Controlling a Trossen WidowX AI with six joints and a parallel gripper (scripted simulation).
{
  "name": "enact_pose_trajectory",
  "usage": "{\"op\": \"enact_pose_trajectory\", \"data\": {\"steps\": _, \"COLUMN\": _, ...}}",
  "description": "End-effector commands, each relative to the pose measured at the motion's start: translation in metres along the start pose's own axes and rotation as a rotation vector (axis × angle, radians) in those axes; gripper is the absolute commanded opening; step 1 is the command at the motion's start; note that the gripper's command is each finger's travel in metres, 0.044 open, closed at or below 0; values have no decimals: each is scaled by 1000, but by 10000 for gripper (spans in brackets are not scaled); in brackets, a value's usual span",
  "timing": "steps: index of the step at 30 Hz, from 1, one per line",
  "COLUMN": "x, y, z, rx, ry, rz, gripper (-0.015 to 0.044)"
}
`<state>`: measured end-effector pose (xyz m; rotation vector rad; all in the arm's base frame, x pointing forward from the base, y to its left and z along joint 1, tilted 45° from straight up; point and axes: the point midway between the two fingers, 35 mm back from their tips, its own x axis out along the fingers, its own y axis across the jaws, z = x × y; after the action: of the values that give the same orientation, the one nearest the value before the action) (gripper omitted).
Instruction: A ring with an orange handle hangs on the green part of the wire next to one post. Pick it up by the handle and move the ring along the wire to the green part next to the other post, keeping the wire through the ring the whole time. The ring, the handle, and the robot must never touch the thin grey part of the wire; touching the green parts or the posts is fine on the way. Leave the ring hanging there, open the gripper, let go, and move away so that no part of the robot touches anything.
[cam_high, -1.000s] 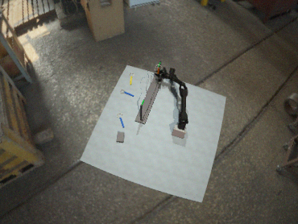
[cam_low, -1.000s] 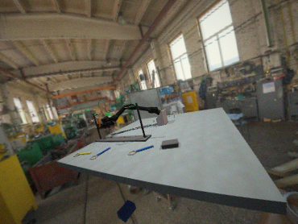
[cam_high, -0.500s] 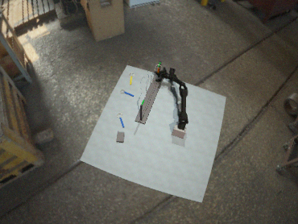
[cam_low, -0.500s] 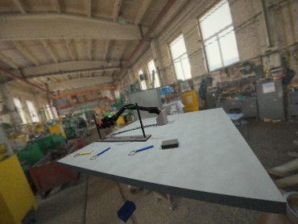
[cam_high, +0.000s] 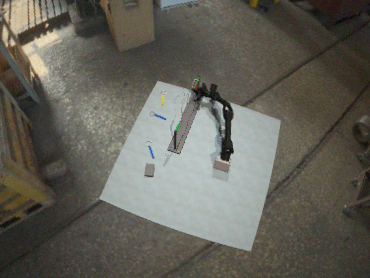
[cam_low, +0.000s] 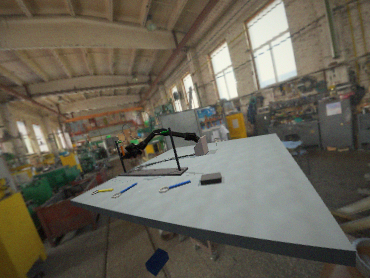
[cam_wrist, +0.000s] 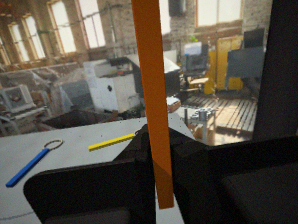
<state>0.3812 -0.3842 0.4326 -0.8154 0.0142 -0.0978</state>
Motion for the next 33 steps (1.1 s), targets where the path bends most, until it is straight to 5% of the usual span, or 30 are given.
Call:
{"op": "enact_pose_trajectory", "data": {"steps": 1, "x": -1, "y": -1, "z": 6, "rx": -5, "ry": 1, "rz": -4, "gripper": -150}}
{"op": "enact_pose_trajectory", "data": {"steps": 23, "x": -2, "y": -1, "z": 6, "rx": -5, "ry": 5, "rz": -4, "gripper": -150}}
{"op": "enact_pose_trajectory", "data": {"steps": 33, "x": -22, "y": 9, "z": 7, "rx": -3, "ry": 176, "rz": -4, "gripper": -150}}
